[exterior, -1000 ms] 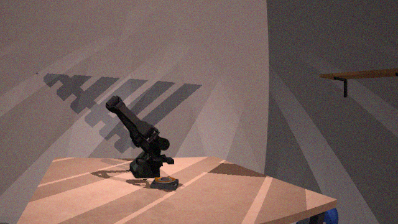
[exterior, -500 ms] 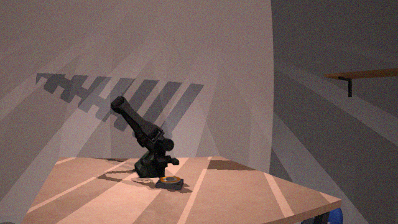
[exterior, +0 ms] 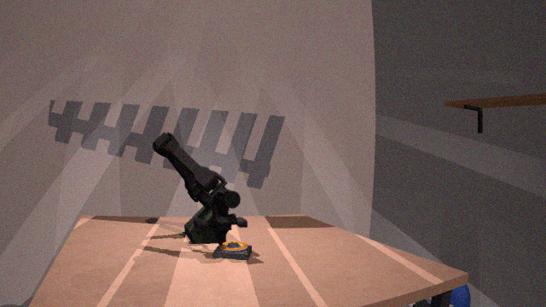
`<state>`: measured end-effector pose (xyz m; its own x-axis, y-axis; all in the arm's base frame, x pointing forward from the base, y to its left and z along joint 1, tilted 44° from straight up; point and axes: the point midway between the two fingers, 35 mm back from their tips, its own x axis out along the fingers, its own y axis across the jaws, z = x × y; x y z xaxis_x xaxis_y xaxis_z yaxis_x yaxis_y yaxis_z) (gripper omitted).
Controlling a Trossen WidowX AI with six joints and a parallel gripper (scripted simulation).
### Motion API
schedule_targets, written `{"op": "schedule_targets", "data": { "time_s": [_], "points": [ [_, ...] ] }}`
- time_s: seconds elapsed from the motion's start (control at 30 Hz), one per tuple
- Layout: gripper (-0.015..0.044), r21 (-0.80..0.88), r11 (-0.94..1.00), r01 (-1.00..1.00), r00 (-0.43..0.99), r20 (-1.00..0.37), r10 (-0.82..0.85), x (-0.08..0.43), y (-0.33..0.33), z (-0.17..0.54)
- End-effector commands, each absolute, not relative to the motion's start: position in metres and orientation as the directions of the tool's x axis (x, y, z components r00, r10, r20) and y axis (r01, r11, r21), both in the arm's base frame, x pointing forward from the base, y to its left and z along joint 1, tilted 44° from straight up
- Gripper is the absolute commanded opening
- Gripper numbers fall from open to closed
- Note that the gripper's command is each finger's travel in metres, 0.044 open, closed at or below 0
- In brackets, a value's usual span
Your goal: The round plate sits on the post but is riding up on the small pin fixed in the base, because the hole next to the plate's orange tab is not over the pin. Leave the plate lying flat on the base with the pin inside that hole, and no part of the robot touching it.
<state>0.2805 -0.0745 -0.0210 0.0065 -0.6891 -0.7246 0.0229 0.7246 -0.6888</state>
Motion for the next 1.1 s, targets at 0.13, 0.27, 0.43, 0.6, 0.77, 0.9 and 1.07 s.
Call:
{"op": "schedule_targets", "data": {
  "time_s": [0.13, 0.27, 0.43, 0.6, 0.77, 0.9, 1.07],
  "points": [
    [0.0000, -0.691, 0.722, 0.020, 0.009, -0.722, -0.692, 0.292, -0.072, -0.024],
    [0.0000, -0.691, 0.722, 0.021, 0.009, -0.722, -0.691, 0.297, -0.070, -0.025],
    [0.0000, -0.691, 0.722, 0.021, 0.009, -0.722, -0.691, 0.303, -0.068, -0.028],
    [0.0000, -0.691, 0.723, 0.021, 0.009, -0.723, -0.691, 0.308, -0.064, -0.030],
    [0.0000, -0.691, 0.723, 0.021, 0.010, -0.723, -0.691, 0.311, -0.060, -0.034],
    [0.0000, -0.691, 0.723, 0.021, 0.010, -0.723, -0.691, 0.314, -0.057, -0.037],
    [0.0000, -0.690, 0.723, 0.022, 0.010, -0.723, -0.691, 0.317, -0.053, -0.039]
  ]
}}
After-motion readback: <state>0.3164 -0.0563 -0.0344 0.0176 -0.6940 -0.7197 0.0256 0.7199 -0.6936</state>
